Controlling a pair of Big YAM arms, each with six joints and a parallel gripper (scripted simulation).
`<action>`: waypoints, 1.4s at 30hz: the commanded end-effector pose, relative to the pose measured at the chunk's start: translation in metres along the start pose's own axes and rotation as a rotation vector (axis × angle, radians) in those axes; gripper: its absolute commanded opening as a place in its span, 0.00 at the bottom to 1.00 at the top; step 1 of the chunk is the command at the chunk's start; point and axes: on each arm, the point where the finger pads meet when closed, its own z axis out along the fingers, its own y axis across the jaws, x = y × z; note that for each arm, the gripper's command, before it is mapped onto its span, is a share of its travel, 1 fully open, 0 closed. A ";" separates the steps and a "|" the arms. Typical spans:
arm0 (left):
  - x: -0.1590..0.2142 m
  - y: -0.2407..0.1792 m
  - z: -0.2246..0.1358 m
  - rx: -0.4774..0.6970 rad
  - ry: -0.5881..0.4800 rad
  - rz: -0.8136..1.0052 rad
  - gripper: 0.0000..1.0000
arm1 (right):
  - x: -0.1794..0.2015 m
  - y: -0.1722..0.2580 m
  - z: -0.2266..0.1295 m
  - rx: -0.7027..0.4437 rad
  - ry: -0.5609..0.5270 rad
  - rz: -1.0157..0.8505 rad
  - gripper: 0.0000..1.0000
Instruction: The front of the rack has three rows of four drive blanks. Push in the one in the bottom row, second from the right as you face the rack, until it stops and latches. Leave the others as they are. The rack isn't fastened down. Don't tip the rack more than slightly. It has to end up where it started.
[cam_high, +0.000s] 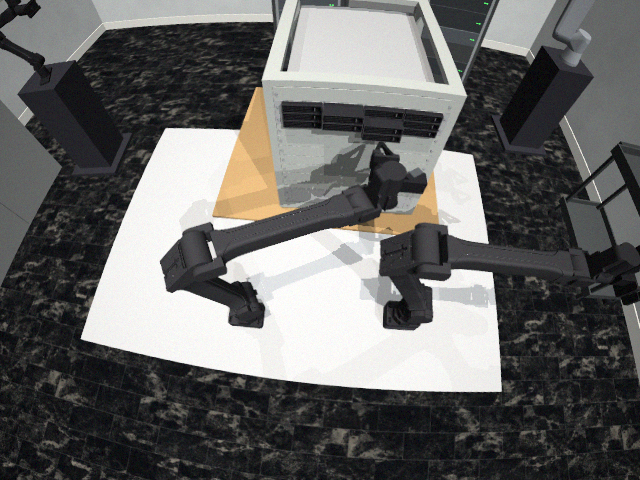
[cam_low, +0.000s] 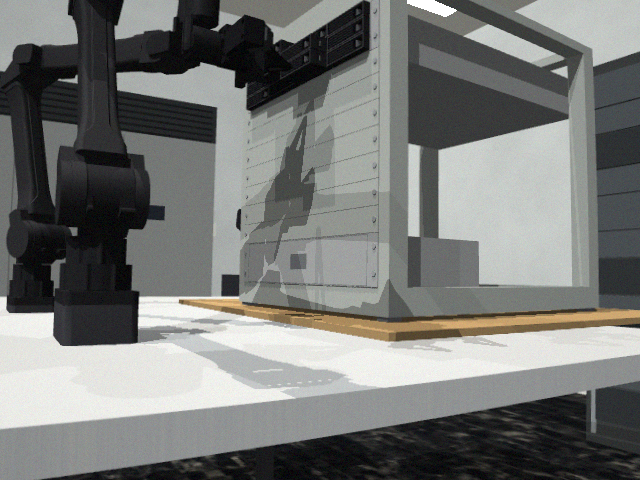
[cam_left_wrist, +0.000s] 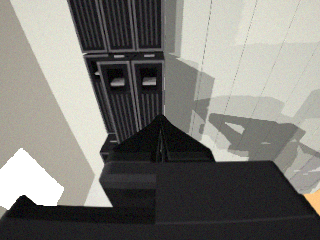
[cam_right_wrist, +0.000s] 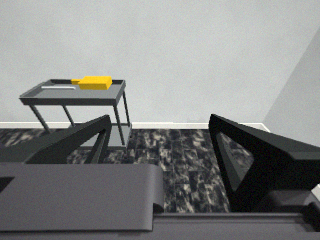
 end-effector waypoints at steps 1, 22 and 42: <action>-0.004 0.040 0.001 -0.033 0.000 -0.058 0.00 | -0.017 0.003 0.000 -0.004 -0.041 0.012 1.00; -0.003 0.036 0.016 -0.028 0.009 -0.047 0.00 | -0.017 0.003 0.000 -0.004 -0.041 0.012 1.00; -0.001 0.047 0.025 -0.040 -0.001 -0.064 0.00 | -0.017 0.003 0.000 -0.004 -0.041 0.012 1.00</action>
